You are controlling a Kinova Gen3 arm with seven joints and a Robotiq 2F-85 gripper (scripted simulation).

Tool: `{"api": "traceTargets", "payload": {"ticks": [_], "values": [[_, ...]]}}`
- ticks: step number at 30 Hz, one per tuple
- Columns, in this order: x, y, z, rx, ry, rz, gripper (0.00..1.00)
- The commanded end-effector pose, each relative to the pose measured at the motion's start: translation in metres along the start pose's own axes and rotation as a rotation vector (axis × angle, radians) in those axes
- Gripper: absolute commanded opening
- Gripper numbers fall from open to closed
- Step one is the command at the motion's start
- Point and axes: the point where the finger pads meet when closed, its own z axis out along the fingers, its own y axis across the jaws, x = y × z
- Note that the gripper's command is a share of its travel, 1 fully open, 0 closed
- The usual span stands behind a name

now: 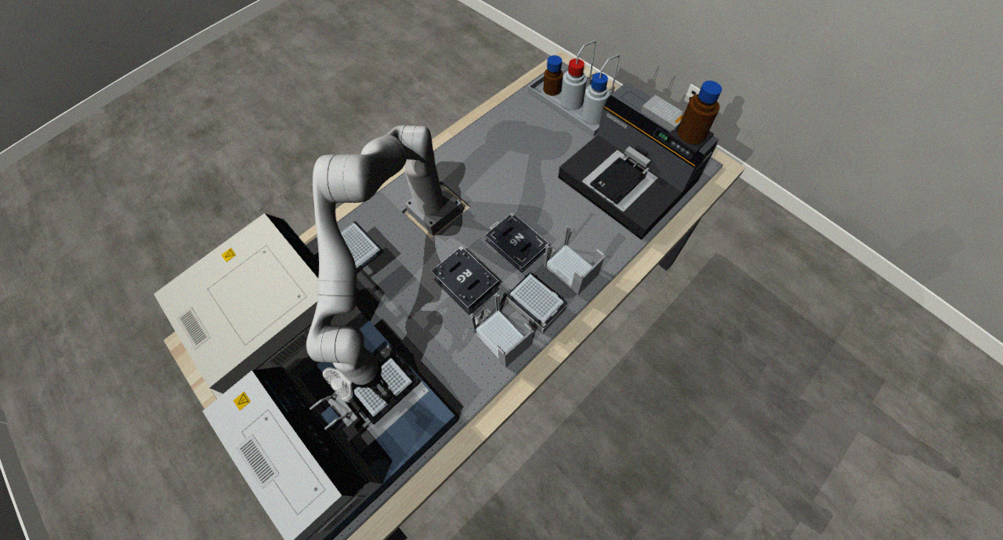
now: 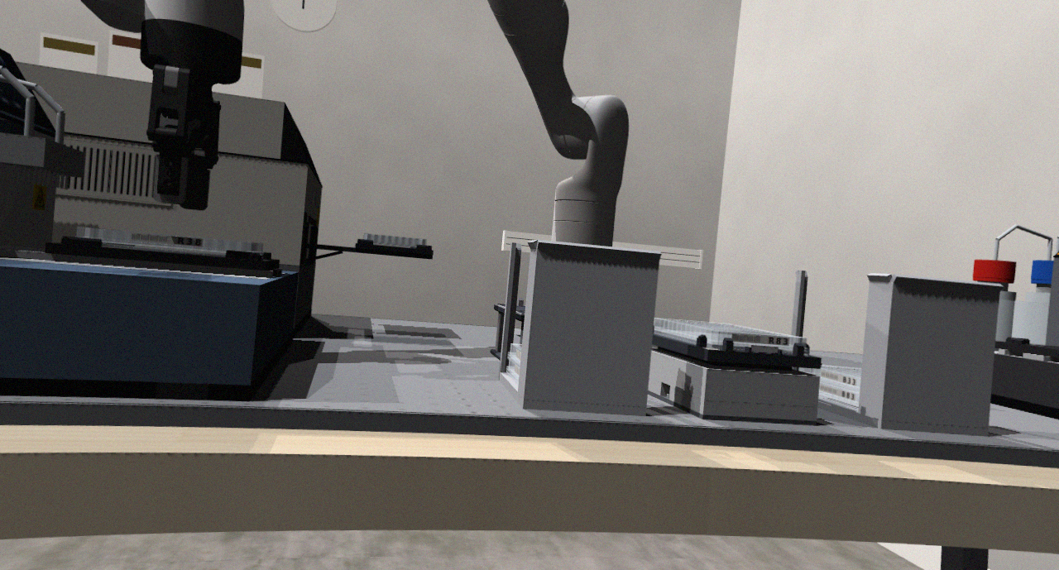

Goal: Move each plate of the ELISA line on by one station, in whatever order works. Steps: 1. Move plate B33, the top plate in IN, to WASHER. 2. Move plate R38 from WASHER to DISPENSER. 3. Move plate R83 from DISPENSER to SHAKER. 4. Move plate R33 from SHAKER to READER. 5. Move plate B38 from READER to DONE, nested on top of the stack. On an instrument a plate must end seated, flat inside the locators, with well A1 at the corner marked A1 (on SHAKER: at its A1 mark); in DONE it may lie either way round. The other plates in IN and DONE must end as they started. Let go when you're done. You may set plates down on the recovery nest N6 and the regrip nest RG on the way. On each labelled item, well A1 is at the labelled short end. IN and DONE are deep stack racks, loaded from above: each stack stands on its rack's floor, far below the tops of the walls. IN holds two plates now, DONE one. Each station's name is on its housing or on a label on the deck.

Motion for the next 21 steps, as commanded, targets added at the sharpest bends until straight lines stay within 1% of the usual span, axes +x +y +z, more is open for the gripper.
{"api": "traceTargets", "payload": {"ticks": [1, 13, 19, 21], "values": [[0.0006, -0.0005, -0.0014, 0.002, 0.002, 0.0, 1.0], [0.0006, -0.0005, -0.0016, 0.002, 0.002, 0.0, 1.0], [0.0006, -0.0005, 0.0064, 0.002, 0.002, 0.0, 1.0], [0.0006, -0.0005, 0.0064, 0.002, 0.002, 0.0, 1.0]]}}
